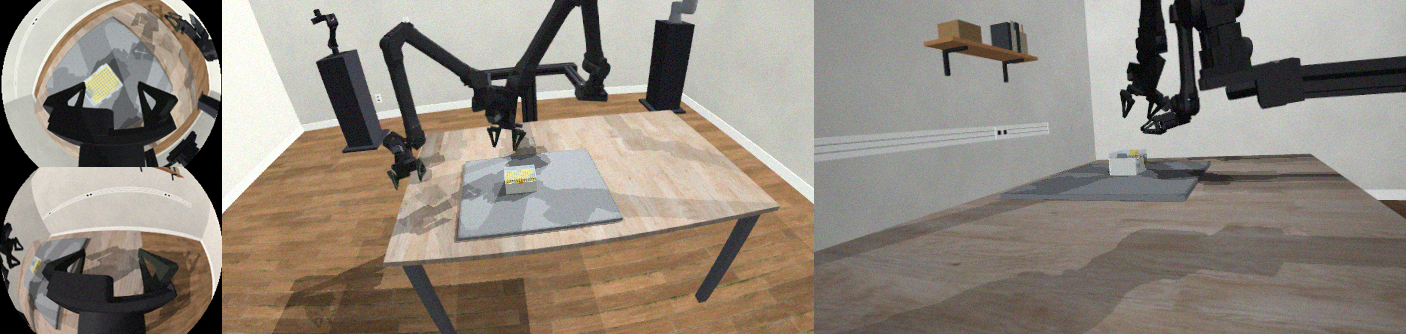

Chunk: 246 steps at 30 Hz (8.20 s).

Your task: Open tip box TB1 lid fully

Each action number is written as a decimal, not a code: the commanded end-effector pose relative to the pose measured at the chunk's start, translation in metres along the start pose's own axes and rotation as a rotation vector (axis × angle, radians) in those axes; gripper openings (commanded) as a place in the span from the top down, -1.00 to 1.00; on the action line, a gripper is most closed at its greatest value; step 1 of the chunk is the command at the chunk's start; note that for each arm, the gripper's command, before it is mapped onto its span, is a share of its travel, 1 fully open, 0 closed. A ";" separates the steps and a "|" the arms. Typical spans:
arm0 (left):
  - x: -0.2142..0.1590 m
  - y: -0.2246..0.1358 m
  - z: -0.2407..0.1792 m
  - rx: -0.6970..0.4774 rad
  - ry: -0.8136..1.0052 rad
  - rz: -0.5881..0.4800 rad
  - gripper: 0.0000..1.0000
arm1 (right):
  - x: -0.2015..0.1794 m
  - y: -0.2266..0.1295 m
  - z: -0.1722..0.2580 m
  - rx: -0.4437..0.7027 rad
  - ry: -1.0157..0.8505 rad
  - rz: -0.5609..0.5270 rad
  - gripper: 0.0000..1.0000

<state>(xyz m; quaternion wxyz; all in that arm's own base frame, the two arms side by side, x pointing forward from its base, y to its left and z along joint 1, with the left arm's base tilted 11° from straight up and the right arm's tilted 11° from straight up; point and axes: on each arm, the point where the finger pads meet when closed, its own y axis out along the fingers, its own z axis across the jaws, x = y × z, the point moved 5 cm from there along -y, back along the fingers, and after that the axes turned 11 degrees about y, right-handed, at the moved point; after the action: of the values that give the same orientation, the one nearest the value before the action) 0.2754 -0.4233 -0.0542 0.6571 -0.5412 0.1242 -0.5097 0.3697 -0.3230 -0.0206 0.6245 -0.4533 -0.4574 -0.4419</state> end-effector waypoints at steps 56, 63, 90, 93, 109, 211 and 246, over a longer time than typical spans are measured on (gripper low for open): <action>-0.186 0.102 0.148 -0.594 0.594 -0.751 -1.00 | -0.001 0.062 0.075 0.033 0.075 0.091 -1.00; -0.185 0.095 0.145 -0.614 0.576 -0.780 -1.00 | -0.026 0.103 0.163 0.011 0.109 0.226 -1.00; -0.186 0.095 0.144 -0.619 0.566 -0.777 -1.00 | -0.147 0.001 0.404 -0.070 -0.214 0.732 -1.00; -0.186 0.095 0.144 -0.619 0.566 -0.777 -1.00 | -0.140 0.005 0.409 -0.070 -0.226 0.705 -1.00; -0.175 0.106 0.127 -0.634 0.564 -0.770 -1.00 | -0.140 0.005 0.405 -0.074 -0.229 0.702 -1.00; -0.144 0.139 0.088 -0.619 0.565 -0.778 -0.68 | -0.189 -0.020 0.411 -0.364 -0.148 0.352 0.13; -0.144 0.139 0.088 -0.619 0.565 -0.778 -0.68 | -0.186 0.002 0.406 -0.361 -0.139 0.337 0.62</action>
<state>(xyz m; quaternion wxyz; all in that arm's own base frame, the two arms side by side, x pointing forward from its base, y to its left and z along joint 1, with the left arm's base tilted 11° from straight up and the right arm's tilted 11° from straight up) 0.3424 -0.2674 -0.1983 0.1734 -0.5649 0.2385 -0.7707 0.2692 0.0975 -0.1423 0.5633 -0.6636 -0.3252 -0.3696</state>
